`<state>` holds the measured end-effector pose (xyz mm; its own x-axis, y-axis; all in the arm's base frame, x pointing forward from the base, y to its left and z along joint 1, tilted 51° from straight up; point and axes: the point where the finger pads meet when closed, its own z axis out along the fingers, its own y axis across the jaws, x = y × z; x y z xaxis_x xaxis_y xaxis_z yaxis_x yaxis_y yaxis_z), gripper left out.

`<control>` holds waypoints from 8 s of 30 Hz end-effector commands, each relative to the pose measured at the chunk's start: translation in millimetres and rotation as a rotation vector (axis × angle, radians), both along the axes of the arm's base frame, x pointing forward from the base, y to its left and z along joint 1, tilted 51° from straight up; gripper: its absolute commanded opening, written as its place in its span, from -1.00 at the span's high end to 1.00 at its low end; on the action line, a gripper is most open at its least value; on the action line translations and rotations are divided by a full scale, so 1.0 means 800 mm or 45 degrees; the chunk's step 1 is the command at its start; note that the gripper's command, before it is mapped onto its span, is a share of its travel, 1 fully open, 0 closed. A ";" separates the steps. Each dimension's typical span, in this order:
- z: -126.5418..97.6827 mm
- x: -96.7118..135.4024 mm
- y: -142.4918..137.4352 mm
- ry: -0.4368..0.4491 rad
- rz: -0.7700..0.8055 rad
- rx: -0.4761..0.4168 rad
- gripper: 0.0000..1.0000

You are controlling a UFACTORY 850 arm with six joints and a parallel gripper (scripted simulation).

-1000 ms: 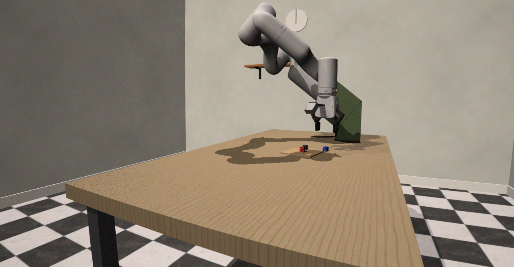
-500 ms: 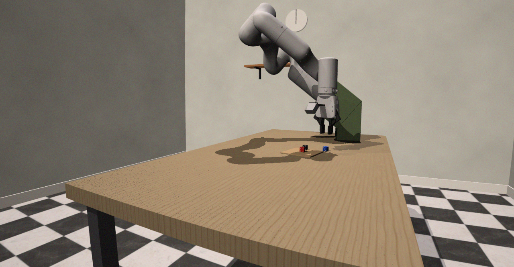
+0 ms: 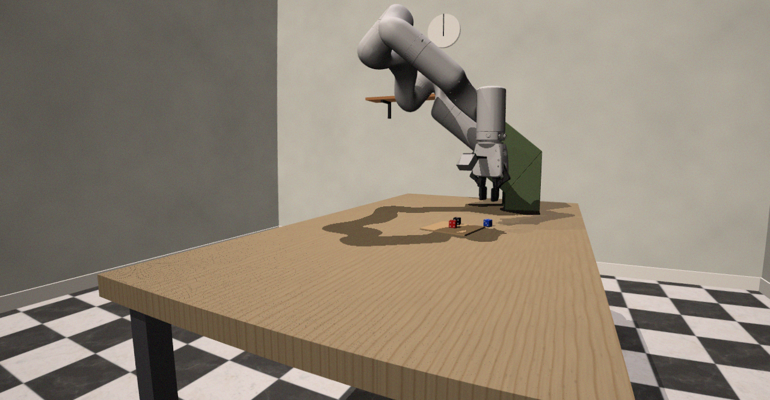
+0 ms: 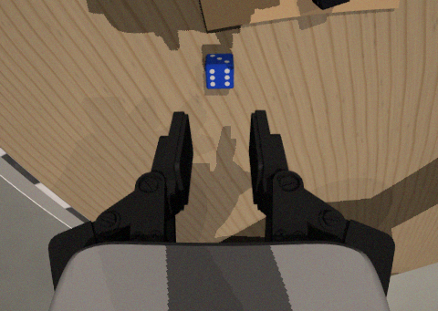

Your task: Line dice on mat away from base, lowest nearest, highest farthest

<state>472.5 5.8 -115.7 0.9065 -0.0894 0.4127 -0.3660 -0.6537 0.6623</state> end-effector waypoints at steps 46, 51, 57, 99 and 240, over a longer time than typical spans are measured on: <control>-0.027 0.010 -0.032 -0.001 0.001 0.000 0.28; -0.032 0.012 -0.038 -0.001 0.001 0.000 0.28; -0.036 0.014 -0.043 -0.001 0.001 0.000 0.28; -0.040 0.015 -0.048 -0.001 0.001 0.000 0.28; -0.059 0.022 -0.070 -0.001 0.001 0.000 0.69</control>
